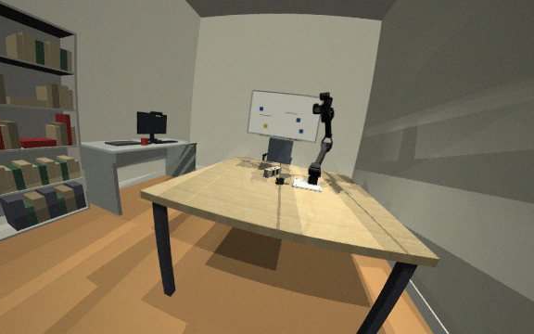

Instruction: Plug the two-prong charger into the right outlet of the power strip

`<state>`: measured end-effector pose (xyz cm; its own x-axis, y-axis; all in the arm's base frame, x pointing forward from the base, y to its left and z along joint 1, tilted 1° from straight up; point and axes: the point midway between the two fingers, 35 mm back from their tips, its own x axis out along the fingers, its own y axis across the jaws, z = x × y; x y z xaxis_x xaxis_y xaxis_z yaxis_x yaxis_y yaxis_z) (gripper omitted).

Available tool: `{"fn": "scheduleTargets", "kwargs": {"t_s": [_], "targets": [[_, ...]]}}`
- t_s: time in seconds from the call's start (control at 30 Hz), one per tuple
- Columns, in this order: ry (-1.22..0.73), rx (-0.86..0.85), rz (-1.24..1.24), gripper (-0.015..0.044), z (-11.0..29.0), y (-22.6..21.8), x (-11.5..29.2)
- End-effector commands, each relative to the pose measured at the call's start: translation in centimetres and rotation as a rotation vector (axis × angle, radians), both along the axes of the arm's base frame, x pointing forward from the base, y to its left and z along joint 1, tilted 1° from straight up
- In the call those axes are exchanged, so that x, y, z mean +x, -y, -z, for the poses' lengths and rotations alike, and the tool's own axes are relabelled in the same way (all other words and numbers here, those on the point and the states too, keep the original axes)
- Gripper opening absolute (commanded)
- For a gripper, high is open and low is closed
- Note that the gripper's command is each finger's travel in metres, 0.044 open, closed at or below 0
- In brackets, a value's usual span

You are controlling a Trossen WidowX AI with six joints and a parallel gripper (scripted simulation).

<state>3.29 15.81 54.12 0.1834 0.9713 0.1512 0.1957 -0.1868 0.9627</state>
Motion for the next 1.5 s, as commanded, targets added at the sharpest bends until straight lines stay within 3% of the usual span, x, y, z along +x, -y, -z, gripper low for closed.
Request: {"fn": "scheduleTargets", "kwargs": {"t_s": [0.0, 0.7, 1.47], "targets": [[0.048, -0.112, 0.06, 0.044, 2.3, -2.2, 2.0], [0.298, -0.668, 0.207, 0.044, 14.1, -7.7, 11.3], [0.481, -1.266, 0.046, 0.044, 28.0, -6.1, 18.7]]}}
